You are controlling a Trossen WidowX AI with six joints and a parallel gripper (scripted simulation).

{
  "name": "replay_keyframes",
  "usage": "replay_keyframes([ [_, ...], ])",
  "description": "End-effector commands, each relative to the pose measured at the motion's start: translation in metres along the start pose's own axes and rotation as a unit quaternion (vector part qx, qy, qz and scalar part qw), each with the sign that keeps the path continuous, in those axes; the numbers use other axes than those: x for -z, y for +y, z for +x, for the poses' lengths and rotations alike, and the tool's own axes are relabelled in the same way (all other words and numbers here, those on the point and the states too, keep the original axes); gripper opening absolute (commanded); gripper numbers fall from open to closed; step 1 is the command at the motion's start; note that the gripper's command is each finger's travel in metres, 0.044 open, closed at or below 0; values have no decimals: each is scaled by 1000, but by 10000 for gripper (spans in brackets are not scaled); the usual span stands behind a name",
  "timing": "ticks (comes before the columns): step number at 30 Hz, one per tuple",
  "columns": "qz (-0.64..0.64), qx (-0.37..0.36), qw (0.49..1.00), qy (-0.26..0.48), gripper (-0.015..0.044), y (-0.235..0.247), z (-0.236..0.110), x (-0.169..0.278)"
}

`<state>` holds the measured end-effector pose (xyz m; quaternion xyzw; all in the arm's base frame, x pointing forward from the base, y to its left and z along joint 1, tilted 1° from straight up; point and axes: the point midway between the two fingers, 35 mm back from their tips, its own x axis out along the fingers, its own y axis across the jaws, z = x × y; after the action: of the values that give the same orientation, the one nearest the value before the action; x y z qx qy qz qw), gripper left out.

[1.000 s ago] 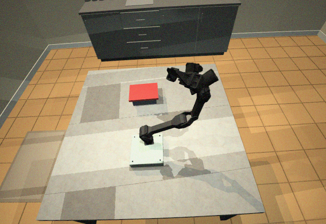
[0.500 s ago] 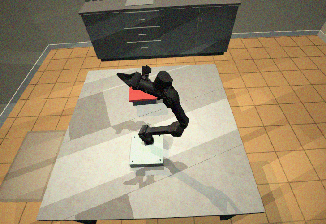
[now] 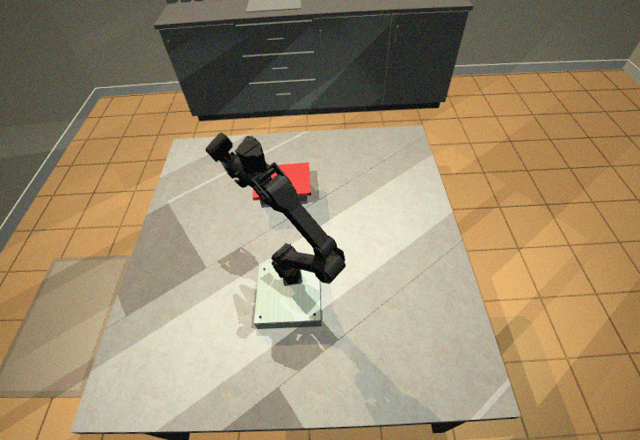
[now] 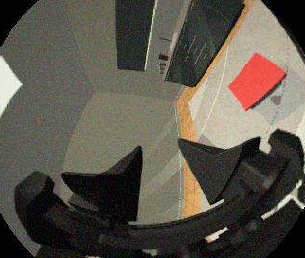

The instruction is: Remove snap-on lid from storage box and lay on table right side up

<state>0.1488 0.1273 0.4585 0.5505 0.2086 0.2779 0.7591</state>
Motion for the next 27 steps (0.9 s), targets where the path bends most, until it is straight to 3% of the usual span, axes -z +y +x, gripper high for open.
replay_keyframes([
  [1, 46, 81, 994, -51, 235, -56, 32, -14],
  [4, 65, 110, 989, -72, 235, -79, 41, -21],
  [10, 146, 220, 950, -167, 235, -178, 56, -50],
  [20, 258, 337, 854, -300, 235, -311, 25, -77],
  [27, 264, 346, 847, -306, 235, -319, 21, -77],
])
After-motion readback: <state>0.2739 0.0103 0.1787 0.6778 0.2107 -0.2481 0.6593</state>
